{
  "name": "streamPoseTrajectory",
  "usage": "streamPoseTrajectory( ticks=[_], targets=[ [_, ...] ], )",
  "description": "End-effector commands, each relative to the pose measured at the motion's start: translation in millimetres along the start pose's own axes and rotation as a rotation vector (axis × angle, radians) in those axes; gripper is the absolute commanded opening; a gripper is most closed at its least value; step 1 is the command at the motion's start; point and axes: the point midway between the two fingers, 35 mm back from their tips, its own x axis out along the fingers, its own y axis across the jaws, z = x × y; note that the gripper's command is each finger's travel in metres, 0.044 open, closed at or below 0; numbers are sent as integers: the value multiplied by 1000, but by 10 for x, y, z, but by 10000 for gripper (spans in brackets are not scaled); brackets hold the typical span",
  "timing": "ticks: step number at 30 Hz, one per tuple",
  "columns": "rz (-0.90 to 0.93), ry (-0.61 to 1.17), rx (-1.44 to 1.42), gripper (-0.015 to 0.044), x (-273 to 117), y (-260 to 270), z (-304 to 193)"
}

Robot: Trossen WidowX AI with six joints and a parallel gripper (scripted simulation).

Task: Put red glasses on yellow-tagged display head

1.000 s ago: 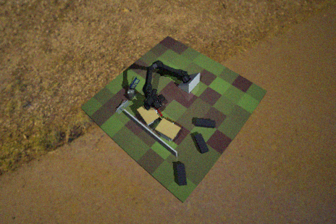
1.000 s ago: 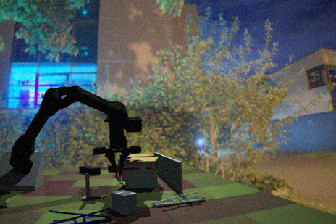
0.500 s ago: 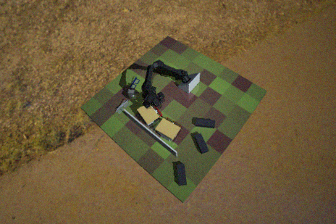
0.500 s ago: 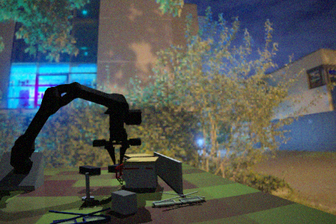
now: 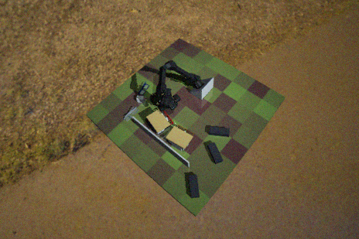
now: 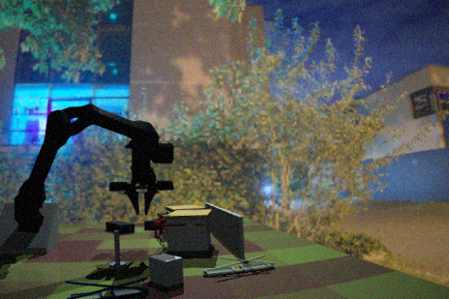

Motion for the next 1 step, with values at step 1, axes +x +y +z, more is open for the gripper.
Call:
streamPoseTrajectory(
  ticks=[1],
  targets=[
    [0, -4, 4, 108, -50, 101, -2]
  ],
)
